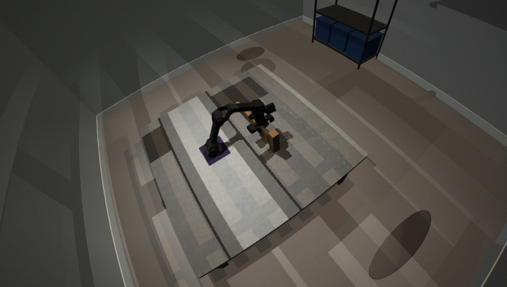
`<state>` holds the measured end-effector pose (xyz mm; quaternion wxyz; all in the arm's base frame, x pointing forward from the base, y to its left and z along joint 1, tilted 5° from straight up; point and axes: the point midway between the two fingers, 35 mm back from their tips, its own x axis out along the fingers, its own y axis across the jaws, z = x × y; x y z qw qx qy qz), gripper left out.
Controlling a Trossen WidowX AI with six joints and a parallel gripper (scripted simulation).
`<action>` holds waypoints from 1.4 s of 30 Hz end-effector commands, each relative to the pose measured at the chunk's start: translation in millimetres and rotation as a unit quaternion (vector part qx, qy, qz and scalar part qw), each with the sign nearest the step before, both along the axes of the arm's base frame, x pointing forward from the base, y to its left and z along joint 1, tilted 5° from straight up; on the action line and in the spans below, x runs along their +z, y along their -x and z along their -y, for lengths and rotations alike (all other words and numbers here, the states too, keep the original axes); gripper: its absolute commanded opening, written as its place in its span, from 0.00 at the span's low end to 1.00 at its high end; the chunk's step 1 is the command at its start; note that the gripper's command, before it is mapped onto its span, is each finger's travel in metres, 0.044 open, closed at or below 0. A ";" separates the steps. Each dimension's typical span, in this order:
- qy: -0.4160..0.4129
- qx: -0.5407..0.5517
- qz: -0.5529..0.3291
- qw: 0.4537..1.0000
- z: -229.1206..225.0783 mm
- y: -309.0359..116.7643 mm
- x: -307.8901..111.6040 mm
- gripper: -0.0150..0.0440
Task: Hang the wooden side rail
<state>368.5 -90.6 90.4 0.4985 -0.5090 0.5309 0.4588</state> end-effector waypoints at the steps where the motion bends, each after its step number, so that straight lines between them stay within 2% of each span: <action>1: 0.002 0.001 0.004 1.000 1.2 -2.2 2.7 0.25; 42: 0.002 0.001 0.004 1.000 5.1 -0.9 2.9 0.25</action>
